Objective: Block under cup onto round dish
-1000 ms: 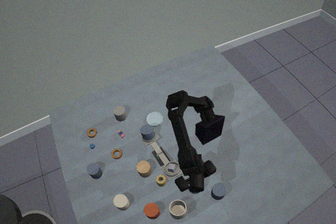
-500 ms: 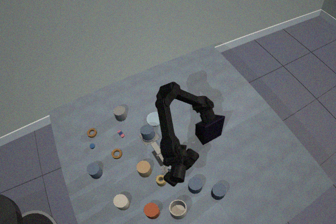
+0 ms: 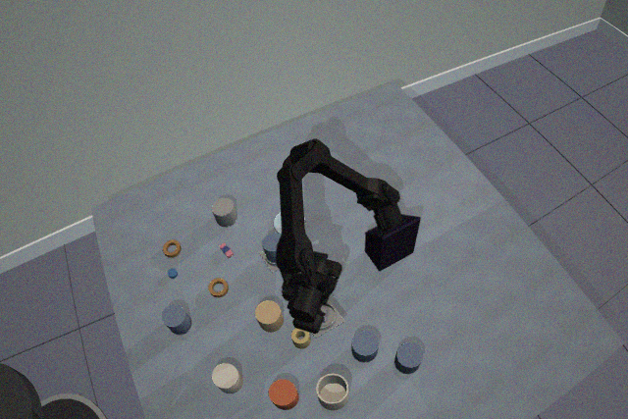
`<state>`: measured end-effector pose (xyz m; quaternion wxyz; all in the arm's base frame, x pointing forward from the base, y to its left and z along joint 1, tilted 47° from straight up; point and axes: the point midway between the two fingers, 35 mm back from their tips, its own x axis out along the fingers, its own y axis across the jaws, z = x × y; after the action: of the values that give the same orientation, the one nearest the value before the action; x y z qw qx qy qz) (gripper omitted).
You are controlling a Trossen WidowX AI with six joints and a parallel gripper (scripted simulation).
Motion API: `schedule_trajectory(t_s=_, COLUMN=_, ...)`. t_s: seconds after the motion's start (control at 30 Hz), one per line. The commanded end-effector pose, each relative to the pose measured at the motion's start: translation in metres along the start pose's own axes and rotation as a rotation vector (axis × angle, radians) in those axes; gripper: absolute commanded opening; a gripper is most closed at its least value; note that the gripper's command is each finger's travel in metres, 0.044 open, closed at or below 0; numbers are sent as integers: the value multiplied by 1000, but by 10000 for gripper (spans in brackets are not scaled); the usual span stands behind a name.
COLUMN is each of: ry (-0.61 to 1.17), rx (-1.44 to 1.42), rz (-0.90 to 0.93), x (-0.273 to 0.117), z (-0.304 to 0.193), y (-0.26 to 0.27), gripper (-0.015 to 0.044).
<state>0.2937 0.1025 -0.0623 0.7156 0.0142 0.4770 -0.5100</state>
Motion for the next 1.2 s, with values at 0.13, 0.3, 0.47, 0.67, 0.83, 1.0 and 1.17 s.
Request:
schedule_trajectory(t_s=0.13, ry=-5, rx=-23, rz=-6, x=14, z=2, y=-3, gripper=260)
schedule_trajectory(t_s=0.3, ry=-5, rx=-23, rz=-6, x=18, z=2, y=-3, gripper=260)
schedule_trajectory(t_s=0.47, ry=-5, rx=-23, rz=-6, x=26, z=2, y=-3, gripper=260)
schedule_trajectory(t_s=0.67, ry=-6, rx=-23, rz=-6, x=36, z=2, y=-3, gripper=260)
schedule_trajectory(t_s=0.83, ry=-6, rx=-23, rz=-7, x=44, z=3, y=-3, gripper=260)
schedule_trajectory(t_s=1.0, ry=-7, rx=-23, rz=-7, x=52, z=3, y=-3, gripper=260)
schedule_trajectory(t_s=1.17, ry=-7, rx=-23, rz=-7, x=53, z=3, y=-4, gripper=181)
